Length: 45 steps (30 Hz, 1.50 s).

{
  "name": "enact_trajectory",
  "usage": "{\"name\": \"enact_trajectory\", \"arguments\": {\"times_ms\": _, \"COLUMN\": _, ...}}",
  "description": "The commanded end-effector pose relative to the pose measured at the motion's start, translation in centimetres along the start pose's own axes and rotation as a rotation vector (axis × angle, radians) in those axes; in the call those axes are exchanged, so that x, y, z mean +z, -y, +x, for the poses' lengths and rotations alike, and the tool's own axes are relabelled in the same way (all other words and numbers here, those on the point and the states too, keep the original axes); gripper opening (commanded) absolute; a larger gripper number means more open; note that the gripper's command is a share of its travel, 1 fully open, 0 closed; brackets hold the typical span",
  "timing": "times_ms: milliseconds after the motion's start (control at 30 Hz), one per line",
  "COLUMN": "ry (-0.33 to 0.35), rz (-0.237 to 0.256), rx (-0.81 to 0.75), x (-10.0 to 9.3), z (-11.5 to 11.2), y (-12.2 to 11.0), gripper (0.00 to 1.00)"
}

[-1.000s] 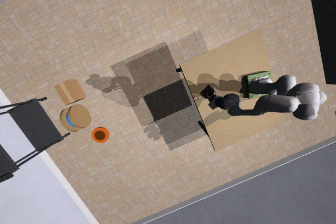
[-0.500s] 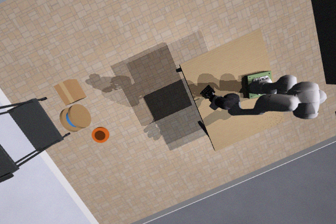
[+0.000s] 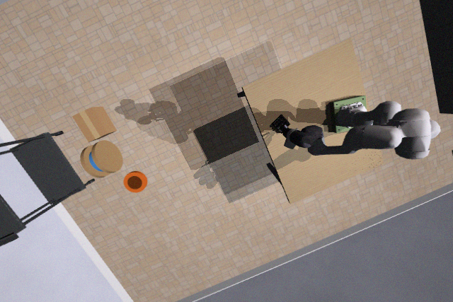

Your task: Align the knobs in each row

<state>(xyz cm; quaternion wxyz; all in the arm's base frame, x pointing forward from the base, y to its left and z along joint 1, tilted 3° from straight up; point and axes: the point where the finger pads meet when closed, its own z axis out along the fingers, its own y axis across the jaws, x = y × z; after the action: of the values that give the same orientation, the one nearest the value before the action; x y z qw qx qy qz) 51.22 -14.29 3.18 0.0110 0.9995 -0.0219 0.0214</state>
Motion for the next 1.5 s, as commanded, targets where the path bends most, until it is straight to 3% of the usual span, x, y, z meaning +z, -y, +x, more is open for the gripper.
{"name": "enact_trajectory", "arguments": {"times_ms": 0, "ry": -0.004, "rz": 0.012, "rx": -0.156, "x": 0.0, "z": 0.1, "y": -0.01, "gripper": 0.05}}
{"name": "enact_trajectory", "arguments": {"times_ms": 667, "ry": -0.005, "rz": 0.011, "rx": -0.373, "x": 0.0, "z": 0.1, "y": -0.01, "gripper": 0.05}}
{"name": "enact_trajectory", "arguments": {"times_ms": 1467, "ry": -0.006, "rz": 0.011, "rx": -0.409, "x": 0.0, "z": 0.1, "y": -0.01, "gripper": 0.05}}
